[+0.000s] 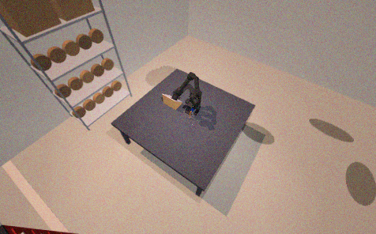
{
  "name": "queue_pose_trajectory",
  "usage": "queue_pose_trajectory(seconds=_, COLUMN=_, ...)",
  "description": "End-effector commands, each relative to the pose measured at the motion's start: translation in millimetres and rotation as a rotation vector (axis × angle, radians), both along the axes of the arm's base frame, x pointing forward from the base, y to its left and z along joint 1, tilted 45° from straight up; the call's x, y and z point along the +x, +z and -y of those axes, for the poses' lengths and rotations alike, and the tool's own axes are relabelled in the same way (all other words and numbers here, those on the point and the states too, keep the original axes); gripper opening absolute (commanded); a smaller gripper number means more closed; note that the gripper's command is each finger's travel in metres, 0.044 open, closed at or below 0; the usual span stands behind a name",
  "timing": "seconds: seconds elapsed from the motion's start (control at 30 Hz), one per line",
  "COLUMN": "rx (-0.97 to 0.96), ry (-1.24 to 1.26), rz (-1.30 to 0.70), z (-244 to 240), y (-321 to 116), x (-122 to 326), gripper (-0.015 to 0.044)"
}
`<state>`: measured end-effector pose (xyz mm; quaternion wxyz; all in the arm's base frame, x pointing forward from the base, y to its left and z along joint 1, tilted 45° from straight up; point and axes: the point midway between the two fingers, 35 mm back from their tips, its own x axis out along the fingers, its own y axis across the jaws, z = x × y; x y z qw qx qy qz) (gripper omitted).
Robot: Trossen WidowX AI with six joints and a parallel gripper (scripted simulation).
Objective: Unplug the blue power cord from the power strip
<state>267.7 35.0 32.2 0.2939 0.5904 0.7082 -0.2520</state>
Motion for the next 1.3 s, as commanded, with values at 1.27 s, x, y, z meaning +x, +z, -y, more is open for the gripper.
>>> queue_pose_trajectory(seconds=1.27, rx=-0.001, ry=-0.001, rz=-0.001, z=4, y=-18, x=2, gripper=0.0000)
